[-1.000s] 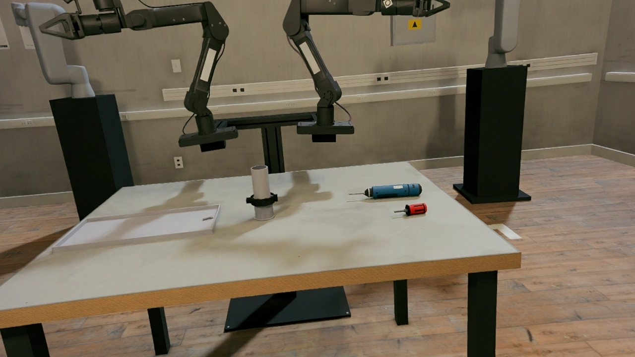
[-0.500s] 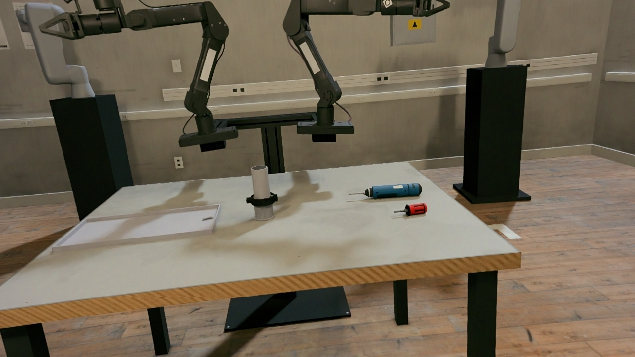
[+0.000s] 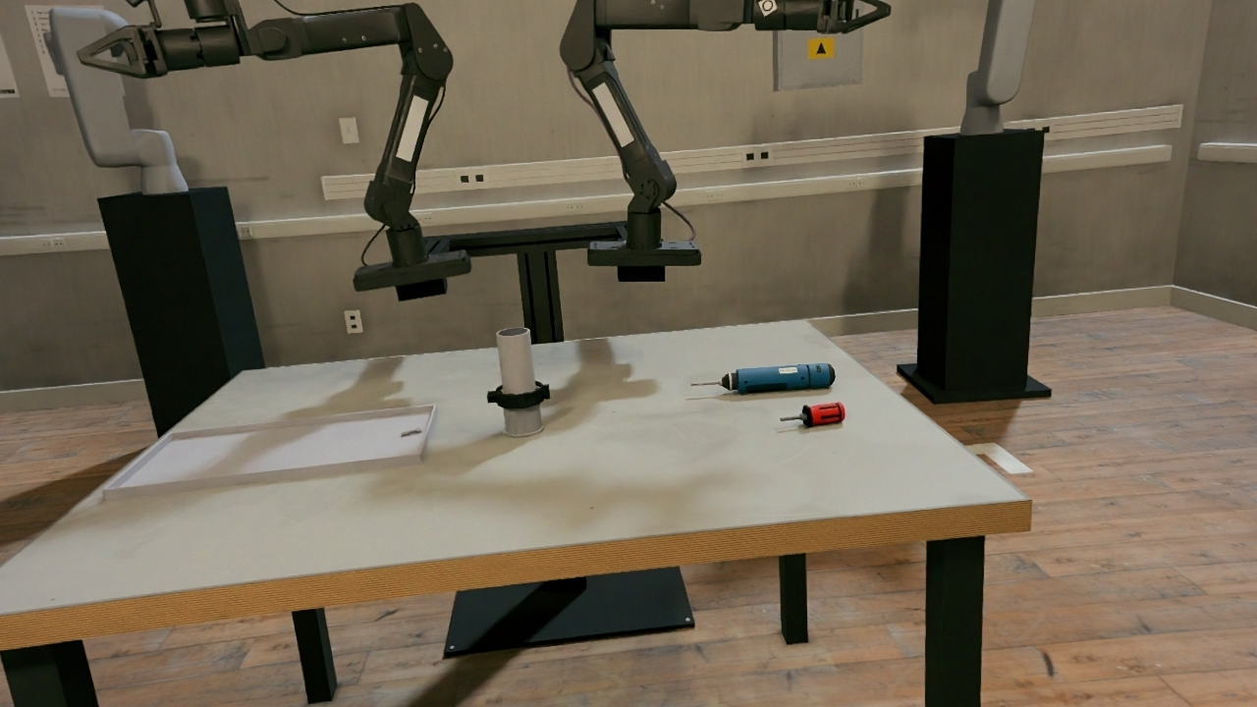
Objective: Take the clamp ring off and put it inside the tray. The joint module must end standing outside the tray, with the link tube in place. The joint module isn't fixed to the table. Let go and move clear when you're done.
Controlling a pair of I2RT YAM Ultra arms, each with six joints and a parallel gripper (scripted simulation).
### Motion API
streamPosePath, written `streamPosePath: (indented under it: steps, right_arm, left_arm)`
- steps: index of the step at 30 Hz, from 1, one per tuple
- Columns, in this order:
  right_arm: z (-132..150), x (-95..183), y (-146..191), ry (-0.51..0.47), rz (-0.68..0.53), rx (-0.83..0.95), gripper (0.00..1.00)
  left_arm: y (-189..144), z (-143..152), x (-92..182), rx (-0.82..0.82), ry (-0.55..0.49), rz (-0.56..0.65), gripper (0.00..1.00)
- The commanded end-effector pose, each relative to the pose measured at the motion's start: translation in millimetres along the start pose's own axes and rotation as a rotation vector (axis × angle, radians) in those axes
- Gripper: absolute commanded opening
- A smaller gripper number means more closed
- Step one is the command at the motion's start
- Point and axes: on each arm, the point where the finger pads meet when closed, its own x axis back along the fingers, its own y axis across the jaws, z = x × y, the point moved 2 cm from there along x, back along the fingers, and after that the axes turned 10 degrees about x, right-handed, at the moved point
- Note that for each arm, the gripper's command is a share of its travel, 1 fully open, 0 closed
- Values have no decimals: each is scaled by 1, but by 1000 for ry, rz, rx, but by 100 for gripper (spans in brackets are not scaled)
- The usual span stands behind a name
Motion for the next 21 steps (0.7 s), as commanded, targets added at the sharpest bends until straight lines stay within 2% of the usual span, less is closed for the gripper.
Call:
streamPosePath:
  steps: [1,9,10,21]
  right_arm:
    - [-6,2,-2,-15,7,1,90]
    - [-6,2,-2,-15,7,1,90]
    - [-6,2,-2,-15,7,1,80]
    - [-6,2,-2,-15,7,1,80]
  left_arm:
    - [1,-8,2,11,-23,-9,100]
    - [1,-8,2,11,-23,-9,100]
    - [1,-8,2,11,-23,-9,100]
    - [1,-8,2,11,-23,-9,100]
